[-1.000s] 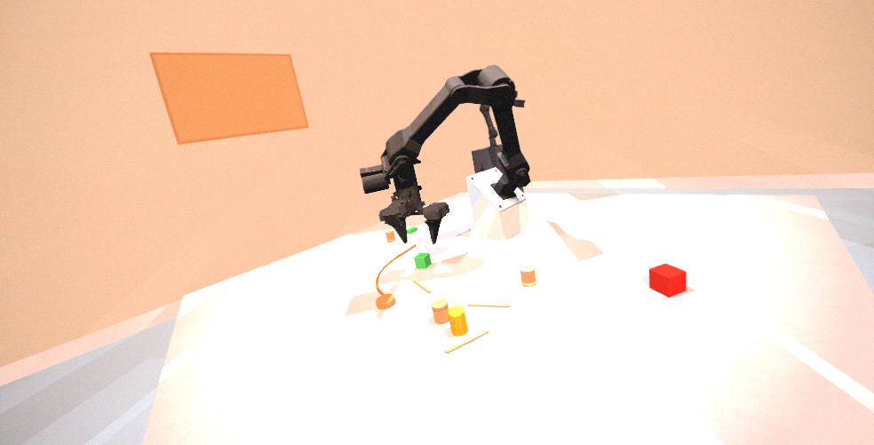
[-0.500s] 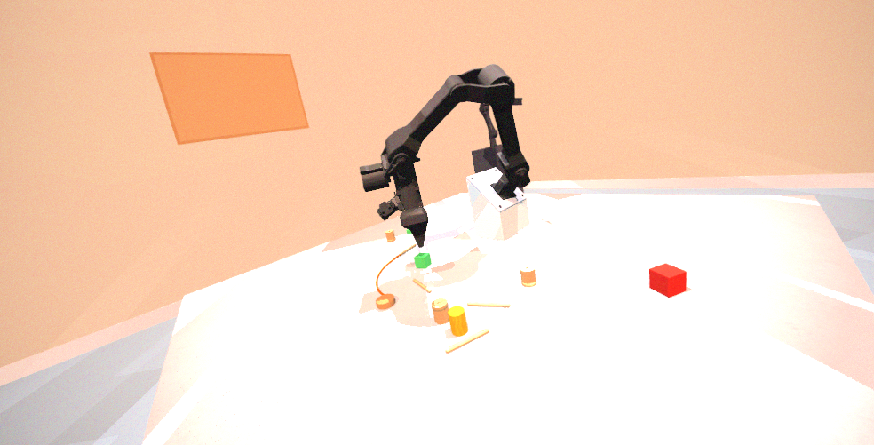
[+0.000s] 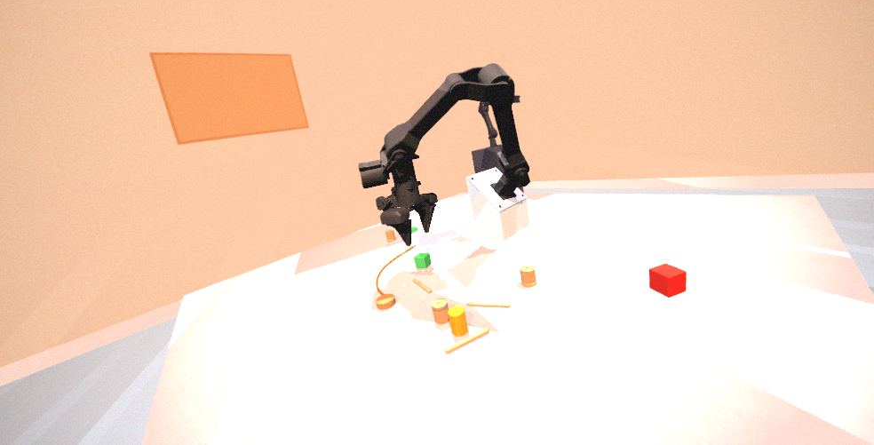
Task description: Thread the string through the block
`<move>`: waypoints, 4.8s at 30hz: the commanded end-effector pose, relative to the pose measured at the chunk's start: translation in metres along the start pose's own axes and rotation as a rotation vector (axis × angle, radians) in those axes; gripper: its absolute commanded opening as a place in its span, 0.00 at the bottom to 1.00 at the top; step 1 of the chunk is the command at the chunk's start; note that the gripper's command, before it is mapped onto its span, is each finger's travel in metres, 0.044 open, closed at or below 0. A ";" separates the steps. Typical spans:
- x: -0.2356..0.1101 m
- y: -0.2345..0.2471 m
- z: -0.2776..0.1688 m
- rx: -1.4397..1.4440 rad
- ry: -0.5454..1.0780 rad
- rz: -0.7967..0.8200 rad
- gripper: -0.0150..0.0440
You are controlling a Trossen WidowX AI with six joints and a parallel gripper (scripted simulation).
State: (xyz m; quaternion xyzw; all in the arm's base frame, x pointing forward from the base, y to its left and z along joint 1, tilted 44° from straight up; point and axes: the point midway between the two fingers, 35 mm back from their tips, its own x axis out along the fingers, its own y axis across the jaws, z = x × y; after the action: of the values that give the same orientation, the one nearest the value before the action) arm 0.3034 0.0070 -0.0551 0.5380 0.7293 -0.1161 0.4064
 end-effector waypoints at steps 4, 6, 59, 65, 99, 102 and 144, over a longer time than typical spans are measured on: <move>-0.002 0.001 0.001 0.016 -0.007 0.000 0.78; -0.002 0.001 0.001 0.016 -0.007 0.000 0.69; 0.059 0.001 0.001 0.016 -0.004 0.001 0.67; 0.057 0.002 0.002 0.011 -0.009 -0.001 0.58; 0.045 0.002 0.002 0.011 -0.009 -0.001 0.25; 0.043 0.002 0.002 0.011 -0.009 -0.001 0.25; 0.056 0.002 -0.028 0.014 -0.520 -0.021 0.25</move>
State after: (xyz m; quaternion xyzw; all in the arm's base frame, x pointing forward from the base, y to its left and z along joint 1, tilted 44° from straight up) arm 0.2900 0.0624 -0.0770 0.4898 0.6168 -0.2472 0.5645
